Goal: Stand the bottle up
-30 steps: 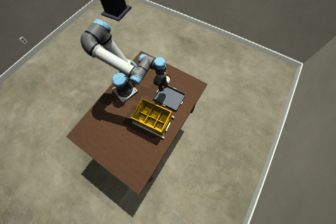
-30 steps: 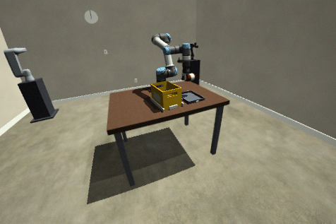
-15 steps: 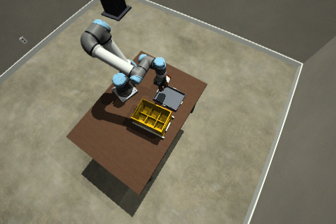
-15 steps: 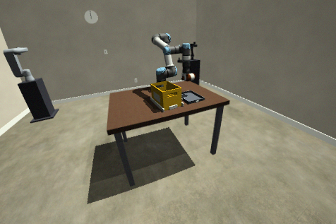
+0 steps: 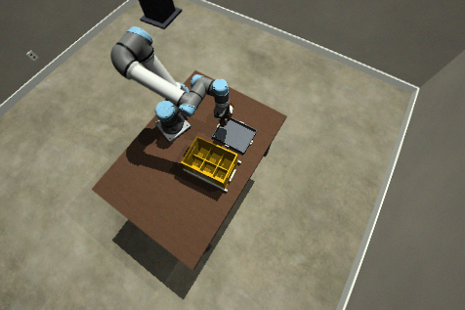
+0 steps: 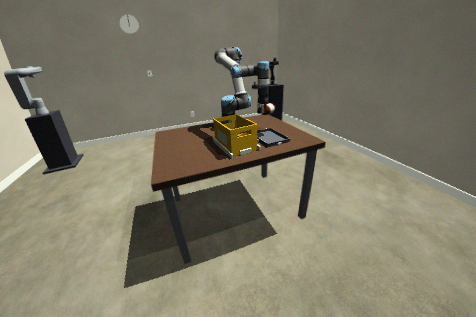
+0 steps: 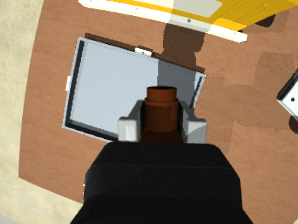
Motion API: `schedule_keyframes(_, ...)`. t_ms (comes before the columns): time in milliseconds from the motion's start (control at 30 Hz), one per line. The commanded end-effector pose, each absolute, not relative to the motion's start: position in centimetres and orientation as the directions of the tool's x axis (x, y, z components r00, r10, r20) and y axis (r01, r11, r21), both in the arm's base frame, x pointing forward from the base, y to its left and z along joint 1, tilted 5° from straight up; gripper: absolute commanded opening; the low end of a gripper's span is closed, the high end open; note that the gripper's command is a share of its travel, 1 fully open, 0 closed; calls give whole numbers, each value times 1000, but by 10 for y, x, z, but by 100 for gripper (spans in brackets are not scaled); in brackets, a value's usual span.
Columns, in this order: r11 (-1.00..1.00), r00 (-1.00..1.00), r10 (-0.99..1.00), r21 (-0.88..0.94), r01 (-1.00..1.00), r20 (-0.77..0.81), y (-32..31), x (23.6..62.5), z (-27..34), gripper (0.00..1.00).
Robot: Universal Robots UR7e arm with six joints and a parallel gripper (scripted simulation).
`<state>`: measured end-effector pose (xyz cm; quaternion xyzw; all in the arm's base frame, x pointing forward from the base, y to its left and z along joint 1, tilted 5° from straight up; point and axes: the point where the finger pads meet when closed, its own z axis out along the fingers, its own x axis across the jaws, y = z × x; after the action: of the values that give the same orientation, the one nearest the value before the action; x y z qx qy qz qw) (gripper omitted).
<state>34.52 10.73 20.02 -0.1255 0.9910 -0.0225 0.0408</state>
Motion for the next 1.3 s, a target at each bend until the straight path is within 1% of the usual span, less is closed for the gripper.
schedule_keyframes(0,947,-945,-319,-59,-315,-72,107,344,200,0)
schedule_keyframes(1267,944,-942,-328,-60,-324,-72,107,345,201,0)
